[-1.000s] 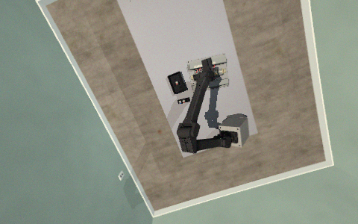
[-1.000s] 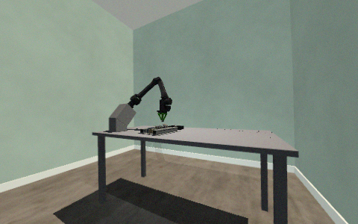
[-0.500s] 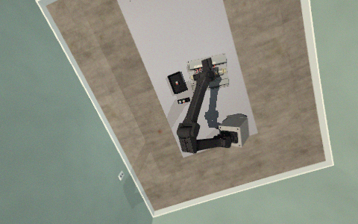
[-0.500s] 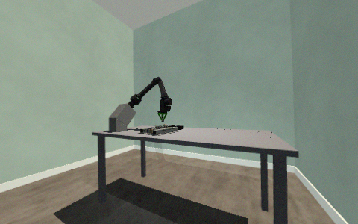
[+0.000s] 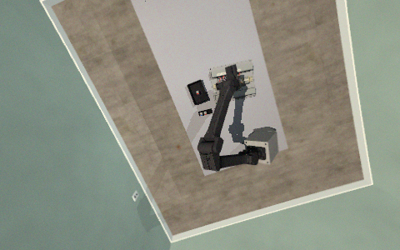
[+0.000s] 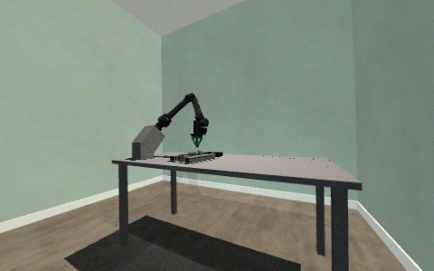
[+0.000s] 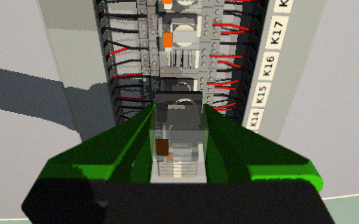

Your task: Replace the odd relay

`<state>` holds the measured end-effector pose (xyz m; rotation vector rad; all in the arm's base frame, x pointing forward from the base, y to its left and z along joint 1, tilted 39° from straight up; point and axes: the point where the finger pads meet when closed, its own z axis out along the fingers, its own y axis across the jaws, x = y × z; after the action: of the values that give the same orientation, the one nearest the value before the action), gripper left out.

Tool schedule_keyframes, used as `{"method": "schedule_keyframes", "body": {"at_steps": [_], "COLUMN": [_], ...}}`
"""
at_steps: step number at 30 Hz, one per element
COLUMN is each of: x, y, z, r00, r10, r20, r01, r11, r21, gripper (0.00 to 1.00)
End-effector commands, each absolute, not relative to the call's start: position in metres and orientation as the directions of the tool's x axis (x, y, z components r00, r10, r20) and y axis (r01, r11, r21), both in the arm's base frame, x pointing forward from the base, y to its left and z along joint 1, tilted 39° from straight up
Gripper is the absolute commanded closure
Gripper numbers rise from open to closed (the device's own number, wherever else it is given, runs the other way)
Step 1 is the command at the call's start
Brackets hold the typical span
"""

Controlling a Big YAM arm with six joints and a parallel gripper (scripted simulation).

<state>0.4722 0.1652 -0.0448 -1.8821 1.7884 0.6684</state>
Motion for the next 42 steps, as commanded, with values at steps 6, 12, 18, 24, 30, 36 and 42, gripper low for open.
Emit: {"method": "schedule_keyframes", "body": {"at_steps": [6, 12, 18, 24, 30, 36, 42], "x": [0.488, 0.478, 0.478, 0.488, 0.494, 0.496, 0.492], "y": [0.154, 0.169, 0.173, 0.174, 0.172, 0.171, 0.17], "z": [-0.035, -0.052, -0.049, -0.039, -0.034, -0.033, -0.038], "r00": [0.018, 0.024, 0.037, 0.054, 0.059, 0.061, 0.051], "r10": [-0.773, -0.774, -0.773, -0.771, -0.77, -0.77, -0.771], "r20": [-0.634, -0.633, -0.633, -0.635, -0.635, -0.635, -0.635], "r01": [-1.0, -1.0, -0.999, -0.999, -0.998, -0.998, -0.999], "r11": [-0.009, -0.03, -0.038, -0.037, -0.031, -0.03, -0.029], "r21": [-0.018, -0.002, -0.012, -0.04, -0.055, -0.059, -0.046], "gripper": [1.0, 1.0, 1.0, 1.0, 1.0, 1.0, 1.0]}}
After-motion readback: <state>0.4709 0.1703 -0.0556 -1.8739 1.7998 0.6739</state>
